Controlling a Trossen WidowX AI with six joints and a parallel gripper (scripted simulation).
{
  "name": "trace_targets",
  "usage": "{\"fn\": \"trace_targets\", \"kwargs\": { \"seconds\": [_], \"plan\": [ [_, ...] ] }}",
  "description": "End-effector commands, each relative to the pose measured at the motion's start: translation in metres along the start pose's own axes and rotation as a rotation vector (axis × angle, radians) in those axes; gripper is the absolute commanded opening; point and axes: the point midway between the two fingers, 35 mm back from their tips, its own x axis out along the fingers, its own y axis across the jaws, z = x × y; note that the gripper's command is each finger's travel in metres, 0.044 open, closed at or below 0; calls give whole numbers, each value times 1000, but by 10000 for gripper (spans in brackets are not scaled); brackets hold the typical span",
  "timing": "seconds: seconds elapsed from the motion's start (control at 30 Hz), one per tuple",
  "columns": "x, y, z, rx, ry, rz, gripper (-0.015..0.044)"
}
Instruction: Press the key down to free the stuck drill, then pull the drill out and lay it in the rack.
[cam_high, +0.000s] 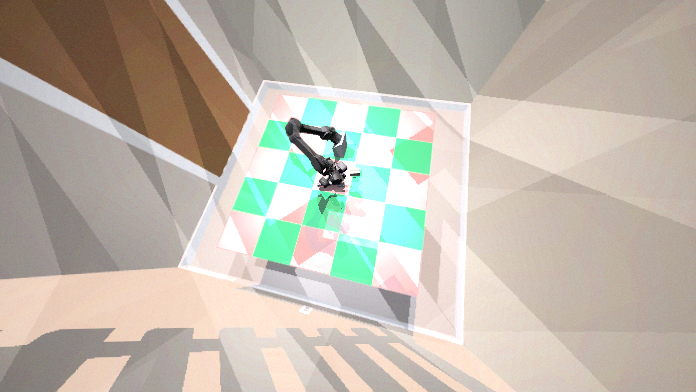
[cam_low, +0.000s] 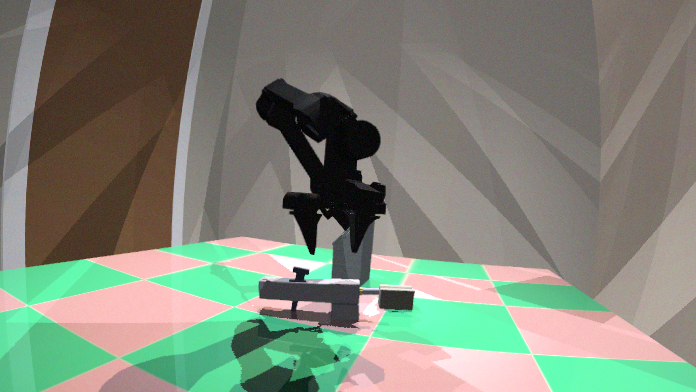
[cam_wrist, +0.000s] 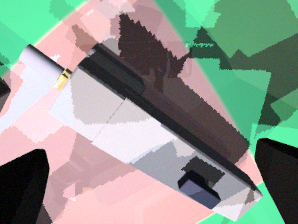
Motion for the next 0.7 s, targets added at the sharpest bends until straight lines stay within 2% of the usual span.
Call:
{"fn": "trace_targets", "kwargs": {
  "seconds": [0.0,0.17,0.67],
  "plan": [
    [33,53,32,-560,5,12,440],
    [51,81,43,-863,6,15,440],
    [52,82,43,-876,7,15,440]
  ]
}}
